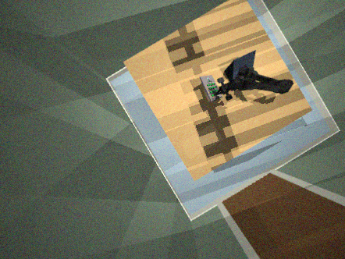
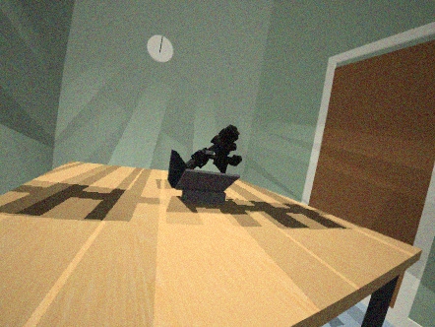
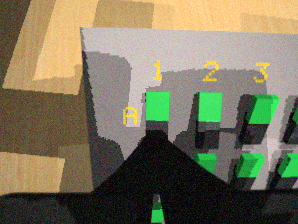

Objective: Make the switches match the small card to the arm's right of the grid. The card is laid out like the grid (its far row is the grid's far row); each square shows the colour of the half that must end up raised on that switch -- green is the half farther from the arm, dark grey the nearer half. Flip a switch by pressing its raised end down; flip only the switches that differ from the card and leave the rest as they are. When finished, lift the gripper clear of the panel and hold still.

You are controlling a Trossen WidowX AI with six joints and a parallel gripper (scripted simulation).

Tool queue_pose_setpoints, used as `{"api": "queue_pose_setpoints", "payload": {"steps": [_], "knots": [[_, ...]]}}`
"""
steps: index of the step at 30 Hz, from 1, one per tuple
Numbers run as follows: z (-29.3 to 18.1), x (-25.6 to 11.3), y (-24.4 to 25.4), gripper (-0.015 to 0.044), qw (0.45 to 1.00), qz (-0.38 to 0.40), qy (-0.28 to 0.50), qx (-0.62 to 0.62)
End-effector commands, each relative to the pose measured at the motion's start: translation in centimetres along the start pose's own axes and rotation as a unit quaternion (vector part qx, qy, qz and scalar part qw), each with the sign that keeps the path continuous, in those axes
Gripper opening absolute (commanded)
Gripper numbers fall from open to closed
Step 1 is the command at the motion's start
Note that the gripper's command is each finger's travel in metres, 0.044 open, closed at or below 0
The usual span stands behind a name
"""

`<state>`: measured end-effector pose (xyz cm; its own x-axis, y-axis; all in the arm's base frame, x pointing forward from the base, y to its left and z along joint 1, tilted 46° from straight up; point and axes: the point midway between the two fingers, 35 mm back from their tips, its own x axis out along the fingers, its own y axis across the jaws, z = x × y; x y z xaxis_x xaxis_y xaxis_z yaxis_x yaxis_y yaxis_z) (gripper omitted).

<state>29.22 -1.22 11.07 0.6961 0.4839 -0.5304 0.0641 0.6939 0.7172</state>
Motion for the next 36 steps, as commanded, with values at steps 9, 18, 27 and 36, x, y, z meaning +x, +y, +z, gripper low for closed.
{"api": "queue_pose_setpoints", "payload": {"steps": [9,18,27,36], "knots": [[-0.33,1.05,-0.21,0.0000,1.000,-0.003,0.004,0.005],[-0.33,1.05,-0.21,0.0000,1.000,-0.003,0.004,0.005],[-0.33,1.08,-0.21,0.0000,1.000,-0.003,0.004,0.005],[-0.34,1.20,-0.21,0.0000,1.000,-0.003,0.004,0.005]]}}
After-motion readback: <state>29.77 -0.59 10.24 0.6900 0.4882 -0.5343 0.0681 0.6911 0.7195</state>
